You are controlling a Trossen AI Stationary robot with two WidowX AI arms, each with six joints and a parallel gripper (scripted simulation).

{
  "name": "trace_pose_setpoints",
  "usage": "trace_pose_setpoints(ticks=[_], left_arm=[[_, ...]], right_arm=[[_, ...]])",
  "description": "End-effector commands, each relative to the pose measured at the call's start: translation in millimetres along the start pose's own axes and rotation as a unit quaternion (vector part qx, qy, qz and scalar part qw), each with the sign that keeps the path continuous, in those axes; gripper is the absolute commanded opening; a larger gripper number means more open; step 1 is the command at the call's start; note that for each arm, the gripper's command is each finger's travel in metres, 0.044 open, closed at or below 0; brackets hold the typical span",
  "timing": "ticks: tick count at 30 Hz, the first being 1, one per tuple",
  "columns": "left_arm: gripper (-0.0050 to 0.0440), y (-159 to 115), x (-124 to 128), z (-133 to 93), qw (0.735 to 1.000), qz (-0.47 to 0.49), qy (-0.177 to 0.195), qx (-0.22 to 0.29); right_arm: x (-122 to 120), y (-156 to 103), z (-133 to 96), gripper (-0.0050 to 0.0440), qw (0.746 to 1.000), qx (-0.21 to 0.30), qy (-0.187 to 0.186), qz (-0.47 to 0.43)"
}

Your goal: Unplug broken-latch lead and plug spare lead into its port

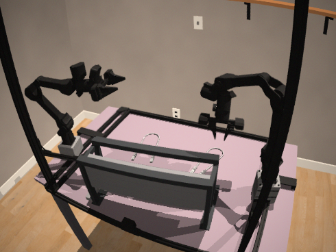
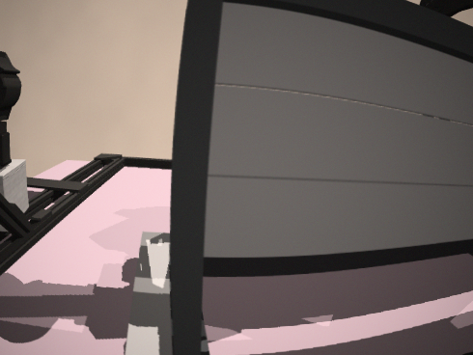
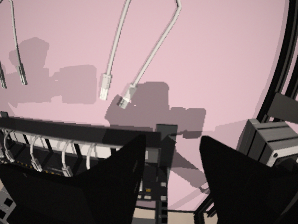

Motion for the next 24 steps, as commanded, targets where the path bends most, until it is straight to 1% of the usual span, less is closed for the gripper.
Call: trace_pose_setpoints(ticks=[1,9,10,24], left_arm=[[0.044,0.0,0.0,0.0,1.0,0.0,0.0,0.0],[0.044,0.0,0.0,0.0,1.0,0.0,0.0,0.0],[0.044,0.0,0.0,0.0,1.0,0.0,0.0,0.0],[0.044,0.0,0.0,0.0,1.0,0.0,0.0,0.0]], right_arm=[[-4.2,-0.9,3.2,0.0176,1.0,-0.001,-0.008,-0.003],[-4.2,-0.9,3.2,0.0176,1.0,-0.001,-0.008,-0.003],[-49.5,24.4,-11.5,0.0176,0.999,-0.049,-0.006,0.005],[-49.5,24.4,-11.5,0.0176,0.999,-0.049,-0.006,0.005]])
Point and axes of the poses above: on each arm, the point midway between the two fingers, 35 mm back from their tips, its own z axis out along the fingers, its own x axis across the jaws, y = z × x, the point moved 9 cm from there along -z, back along the fingers, and after that the axes turned 4 degrees about z, right-handed, at the moved point
